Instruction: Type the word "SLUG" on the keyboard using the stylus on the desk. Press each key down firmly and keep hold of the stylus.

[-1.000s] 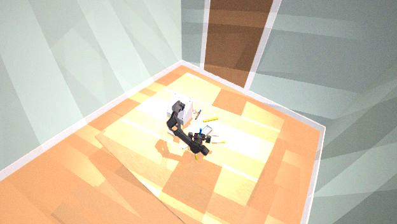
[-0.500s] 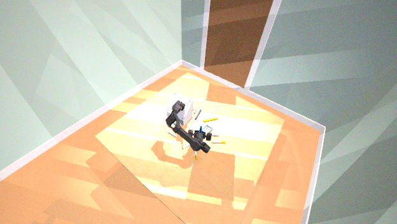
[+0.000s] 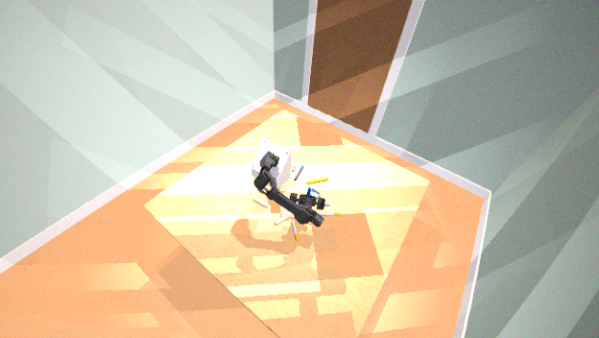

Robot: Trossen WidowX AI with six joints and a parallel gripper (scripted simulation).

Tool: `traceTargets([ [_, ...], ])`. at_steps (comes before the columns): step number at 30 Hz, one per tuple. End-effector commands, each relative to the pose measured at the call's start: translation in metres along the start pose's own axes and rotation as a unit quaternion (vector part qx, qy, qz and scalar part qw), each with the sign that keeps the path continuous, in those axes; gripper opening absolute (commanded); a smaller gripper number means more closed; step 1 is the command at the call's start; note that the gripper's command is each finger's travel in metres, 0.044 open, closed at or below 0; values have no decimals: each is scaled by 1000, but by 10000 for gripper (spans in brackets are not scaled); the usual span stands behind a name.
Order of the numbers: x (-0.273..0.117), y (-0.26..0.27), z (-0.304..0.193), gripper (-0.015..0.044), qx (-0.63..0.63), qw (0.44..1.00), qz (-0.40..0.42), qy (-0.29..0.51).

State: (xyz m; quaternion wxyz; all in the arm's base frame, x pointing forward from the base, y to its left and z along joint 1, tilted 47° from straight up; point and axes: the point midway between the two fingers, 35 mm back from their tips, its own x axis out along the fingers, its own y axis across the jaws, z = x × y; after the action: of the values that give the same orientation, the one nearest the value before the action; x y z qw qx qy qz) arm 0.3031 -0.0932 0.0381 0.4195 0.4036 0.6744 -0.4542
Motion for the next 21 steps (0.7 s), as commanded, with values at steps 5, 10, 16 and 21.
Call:
traceTargets([
  [5, 44, 37, -32, 0, -1, 1000, -3, 7],
  [10, 64, 51, -48, 0, -1, 1000, -4, 9],
  [16, 69, 51, -39, 0, -1, 1000, -4, 9],
  [21, 74, 51, -30, 0, -1, 1000, -4, 9],
])
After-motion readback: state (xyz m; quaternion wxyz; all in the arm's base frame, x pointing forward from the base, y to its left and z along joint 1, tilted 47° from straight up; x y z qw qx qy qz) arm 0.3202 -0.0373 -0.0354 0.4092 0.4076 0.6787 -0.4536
